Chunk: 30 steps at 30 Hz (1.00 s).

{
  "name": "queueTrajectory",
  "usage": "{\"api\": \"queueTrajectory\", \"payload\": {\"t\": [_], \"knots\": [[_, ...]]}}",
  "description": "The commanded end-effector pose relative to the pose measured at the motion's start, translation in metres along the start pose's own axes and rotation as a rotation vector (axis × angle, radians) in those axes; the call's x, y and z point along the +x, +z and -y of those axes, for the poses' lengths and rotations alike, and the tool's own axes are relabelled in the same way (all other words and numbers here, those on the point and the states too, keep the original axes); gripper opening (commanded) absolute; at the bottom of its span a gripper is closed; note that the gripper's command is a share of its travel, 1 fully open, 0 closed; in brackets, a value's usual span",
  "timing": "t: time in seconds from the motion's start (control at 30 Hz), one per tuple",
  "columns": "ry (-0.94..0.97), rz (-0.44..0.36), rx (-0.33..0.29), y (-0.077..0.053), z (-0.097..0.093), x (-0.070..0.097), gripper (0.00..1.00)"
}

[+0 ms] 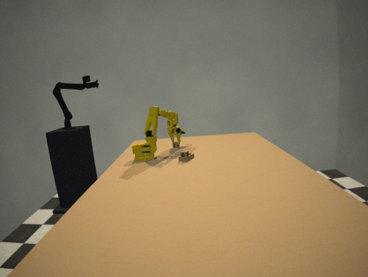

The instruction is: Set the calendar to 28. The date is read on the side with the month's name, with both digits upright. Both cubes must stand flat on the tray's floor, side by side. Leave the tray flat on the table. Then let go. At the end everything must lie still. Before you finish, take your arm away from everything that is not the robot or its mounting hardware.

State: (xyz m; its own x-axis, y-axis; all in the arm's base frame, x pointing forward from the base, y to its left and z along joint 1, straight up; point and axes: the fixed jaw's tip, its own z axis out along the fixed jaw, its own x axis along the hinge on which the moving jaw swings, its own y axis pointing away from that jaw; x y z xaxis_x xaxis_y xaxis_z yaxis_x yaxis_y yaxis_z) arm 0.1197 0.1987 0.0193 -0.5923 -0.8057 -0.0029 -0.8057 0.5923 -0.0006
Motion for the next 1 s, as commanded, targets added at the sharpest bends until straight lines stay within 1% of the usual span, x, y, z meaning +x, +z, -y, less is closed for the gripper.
{"api": "queueTrajectory", "payload": {"t": [0.0, 0.3, 0.63, 0.77, 0.97], "knots": [[-0.001, 0.032, -0.002, -0.004, 0.002, -0.004, 0.15], [-0.001, 0.032, -0.002, -0.004, 0.002, -0.004, 0.01], [-0.001, 0.032, -0.002, -0.006, 0.001, -0.004, 0.0], [-0.001, 0.032, -0.002, -0.012, 0.001, -0.005, 0.0], [-0.001, 0.032, -0.003, -0.029, 0.0, -0.005, 0.0]]}}
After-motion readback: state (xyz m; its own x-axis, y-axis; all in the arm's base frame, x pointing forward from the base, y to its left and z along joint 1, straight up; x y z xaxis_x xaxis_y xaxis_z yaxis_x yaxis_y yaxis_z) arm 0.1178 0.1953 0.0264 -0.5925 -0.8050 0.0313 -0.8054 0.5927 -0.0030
